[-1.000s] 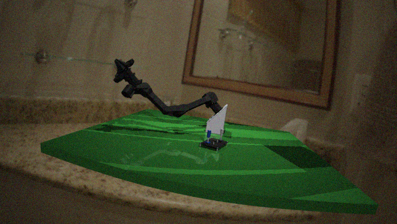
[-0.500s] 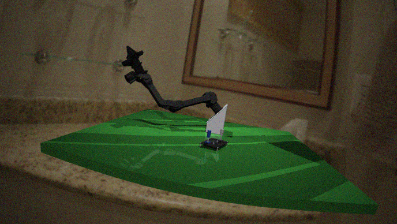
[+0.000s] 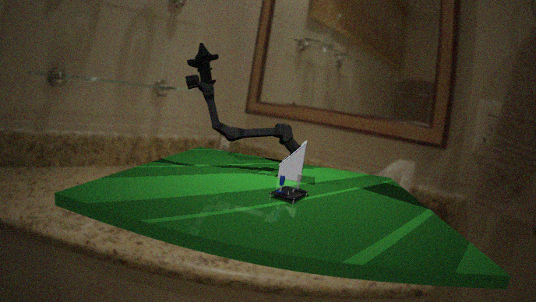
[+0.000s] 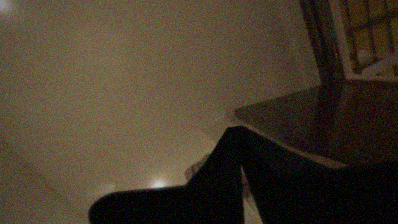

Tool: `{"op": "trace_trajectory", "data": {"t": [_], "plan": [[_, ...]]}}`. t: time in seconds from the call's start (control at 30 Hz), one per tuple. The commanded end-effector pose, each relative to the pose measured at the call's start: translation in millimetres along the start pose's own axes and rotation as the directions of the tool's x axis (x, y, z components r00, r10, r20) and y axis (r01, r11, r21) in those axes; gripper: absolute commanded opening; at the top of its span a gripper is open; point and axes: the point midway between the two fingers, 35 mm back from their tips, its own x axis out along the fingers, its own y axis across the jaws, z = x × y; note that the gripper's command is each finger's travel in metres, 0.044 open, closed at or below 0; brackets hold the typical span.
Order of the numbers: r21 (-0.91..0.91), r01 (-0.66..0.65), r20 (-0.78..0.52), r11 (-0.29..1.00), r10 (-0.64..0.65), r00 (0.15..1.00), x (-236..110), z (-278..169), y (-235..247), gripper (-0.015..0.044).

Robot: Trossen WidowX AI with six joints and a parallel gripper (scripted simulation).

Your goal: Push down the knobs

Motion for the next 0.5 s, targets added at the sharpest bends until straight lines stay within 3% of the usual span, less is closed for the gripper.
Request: {"op": "trace_trajectory", "data": {"t": [0.0,0.47], "plan": [[-0.027,-0.021,-0.097,0.999,0.018,0.995,17.0,-29.8,35.3,0.0],[-0.11,-0.024,-0.431,0.994,-0.026,0.902,54.0,-160.3,105.8,0.0]]}}
